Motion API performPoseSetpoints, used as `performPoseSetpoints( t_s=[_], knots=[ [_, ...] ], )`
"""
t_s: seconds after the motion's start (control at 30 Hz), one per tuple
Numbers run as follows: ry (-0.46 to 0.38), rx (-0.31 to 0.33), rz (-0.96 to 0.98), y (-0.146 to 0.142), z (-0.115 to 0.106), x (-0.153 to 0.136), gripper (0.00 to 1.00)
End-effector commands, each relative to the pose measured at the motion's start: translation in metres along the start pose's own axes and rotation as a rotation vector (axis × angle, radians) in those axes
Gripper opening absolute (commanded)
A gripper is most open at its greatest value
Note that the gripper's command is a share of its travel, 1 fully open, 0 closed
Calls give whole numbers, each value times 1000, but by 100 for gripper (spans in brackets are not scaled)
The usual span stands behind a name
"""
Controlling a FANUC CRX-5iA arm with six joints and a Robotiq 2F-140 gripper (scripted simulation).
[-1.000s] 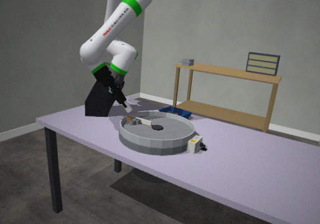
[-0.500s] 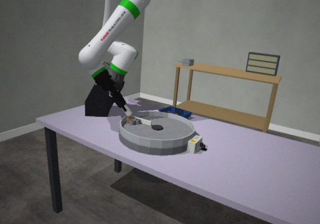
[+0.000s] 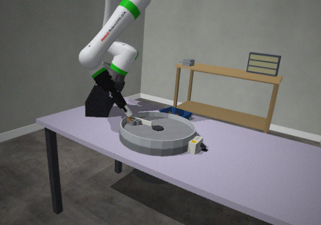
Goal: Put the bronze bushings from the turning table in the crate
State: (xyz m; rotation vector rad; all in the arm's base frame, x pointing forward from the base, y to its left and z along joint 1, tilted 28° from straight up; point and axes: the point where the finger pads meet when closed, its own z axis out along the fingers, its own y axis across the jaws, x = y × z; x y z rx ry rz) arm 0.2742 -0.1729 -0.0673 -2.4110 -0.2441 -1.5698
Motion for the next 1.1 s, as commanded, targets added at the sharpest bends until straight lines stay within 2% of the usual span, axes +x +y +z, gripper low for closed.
performPoseSetpoints(
  t_s=[0.0, 1.07],
  knots=[
    [0, 0, 0, 0, 0, 0, 6],
    [0, 0, 0, 0, 4, -3, 6]
  ],
)
